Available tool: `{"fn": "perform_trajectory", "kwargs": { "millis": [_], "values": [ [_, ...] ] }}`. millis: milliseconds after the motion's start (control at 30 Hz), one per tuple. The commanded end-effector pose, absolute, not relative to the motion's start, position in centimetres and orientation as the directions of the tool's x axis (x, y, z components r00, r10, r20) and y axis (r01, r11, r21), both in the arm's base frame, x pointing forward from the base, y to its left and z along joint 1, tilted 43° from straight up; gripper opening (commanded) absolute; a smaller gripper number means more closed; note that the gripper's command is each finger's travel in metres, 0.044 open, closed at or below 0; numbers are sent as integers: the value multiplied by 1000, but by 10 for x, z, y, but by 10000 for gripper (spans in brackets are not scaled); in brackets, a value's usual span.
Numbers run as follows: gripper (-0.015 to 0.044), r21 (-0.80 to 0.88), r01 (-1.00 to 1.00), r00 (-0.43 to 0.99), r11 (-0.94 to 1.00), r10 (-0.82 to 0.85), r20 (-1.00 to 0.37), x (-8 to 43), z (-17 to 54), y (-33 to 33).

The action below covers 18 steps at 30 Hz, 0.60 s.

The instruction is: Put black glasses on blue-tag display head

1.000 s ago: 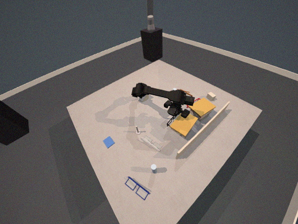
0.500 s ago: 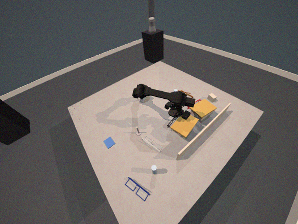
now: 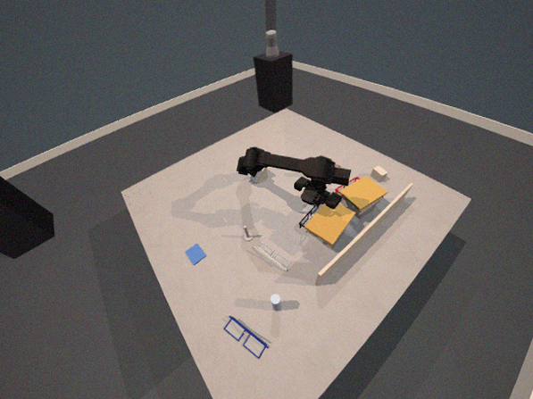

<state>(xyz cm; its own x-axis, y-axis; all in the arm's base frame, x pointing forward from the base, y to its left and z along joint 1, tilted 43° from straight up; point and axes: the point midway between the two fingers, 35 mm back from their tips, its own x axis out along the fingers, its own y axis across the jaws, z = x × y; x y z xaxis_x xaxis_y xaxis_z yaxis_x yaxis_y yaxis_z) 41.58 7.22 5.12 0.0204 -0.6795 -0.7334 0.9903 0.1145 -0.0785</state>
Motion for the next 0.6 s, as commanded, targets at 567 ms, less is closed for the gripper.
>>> {"fn": "perform_trajectory", "kwargs": {
  "millis": [567],
  "values": [
    [108, -83, 990, 14, 110, -677, -736, 358, 72, 83]
  ]
}}
